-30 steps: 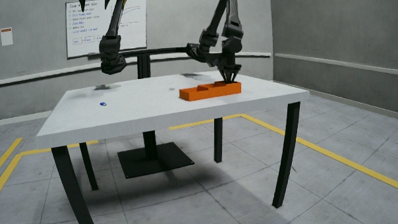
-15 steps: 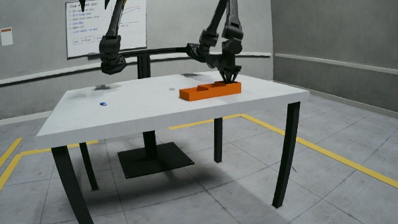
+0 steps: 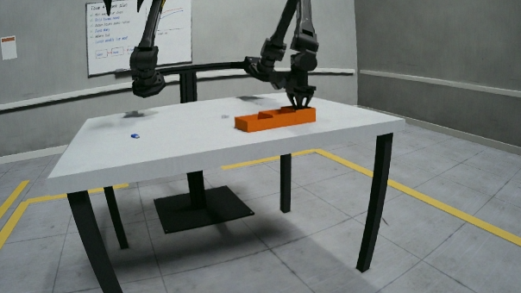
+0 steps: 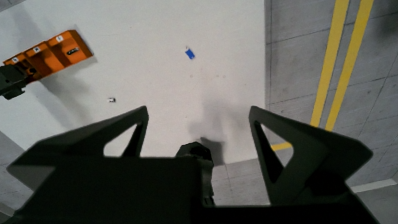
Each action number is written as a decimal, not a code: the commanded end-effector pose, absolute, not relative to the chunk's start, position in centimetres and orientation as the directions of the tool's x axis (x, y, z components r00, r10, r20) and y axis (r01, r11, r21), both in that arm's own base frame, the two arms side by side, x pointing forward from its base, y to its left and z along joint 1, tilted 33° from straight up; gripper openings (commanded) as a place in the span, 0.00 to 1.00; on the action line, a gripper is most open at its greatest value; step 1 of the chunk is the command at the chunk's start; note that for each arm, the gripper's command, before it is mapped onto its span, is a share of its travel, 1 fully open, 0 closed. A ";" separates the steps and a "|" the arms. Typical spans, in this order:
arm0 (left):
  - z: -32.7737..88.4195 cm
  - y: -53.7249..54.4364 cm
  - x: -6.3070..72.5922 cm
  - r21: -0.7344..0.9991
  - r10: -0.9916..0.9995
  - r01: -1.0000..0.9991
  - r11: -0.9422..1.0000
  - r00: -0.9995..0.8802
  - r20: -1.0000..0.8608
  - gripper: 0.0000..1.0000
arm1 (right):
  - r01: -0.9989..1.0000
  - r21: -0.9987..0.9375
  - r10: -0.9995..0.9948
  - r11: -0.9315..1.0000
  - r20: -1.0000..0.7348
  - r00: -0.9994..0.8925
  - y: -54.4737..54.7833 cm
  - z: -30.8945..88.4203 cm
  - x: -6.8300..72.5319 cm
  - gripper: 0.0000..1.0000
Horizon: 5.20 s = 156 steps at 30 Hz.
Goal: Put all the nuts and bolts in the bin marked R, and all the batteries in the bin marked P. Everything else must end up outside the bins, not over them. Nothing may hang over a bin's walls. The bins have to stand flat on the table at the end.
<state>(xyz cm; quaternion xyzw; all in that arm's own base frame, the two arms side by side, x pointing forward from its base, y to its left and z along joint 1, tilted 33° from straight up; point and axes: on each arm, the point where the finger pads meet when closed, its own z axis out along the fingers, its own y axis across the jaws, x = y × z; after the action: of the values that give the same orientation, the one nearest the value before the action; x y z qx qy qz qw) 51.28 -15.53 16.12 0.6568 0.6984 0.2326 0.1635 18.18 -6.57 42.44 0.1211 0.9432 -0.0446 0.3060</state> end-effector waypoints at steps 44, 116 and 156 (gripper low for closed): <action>21.8 -16.4 49.1 0.561 0.994 0.827 0.035 -0.084 0.063 0.21 | 0.246 -0.016 0.184 0.969 -0.618 -0.764 -6.3 44.6 18.2 1.00; 35.7 -18.5 41.1 0.587 0.996 0.808 0.048 -0.083 0.033 1.00 | 0.246 -0.016 0.184 0.969 -0.618 -0.764 -6.3 44.6 18.2 1.00; 33.8 -18.0 41.3 0.563 0.995 0.826 0.038 -0.084 0.057 1.00 | 0.246 -0.016 0.184 0.969 -0.618 -0.764 -6.3 44.6 18.2 1.00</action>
<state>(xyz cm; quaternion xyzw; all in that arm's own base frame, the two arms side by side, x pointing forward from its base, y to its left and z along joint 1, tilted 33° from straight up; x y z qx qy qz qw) 41.00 -17.79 32.44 0.6576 0.6973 0.2329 0.1645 18.18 -6.57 42.44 0.1211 0.9432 -0.0446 0.3060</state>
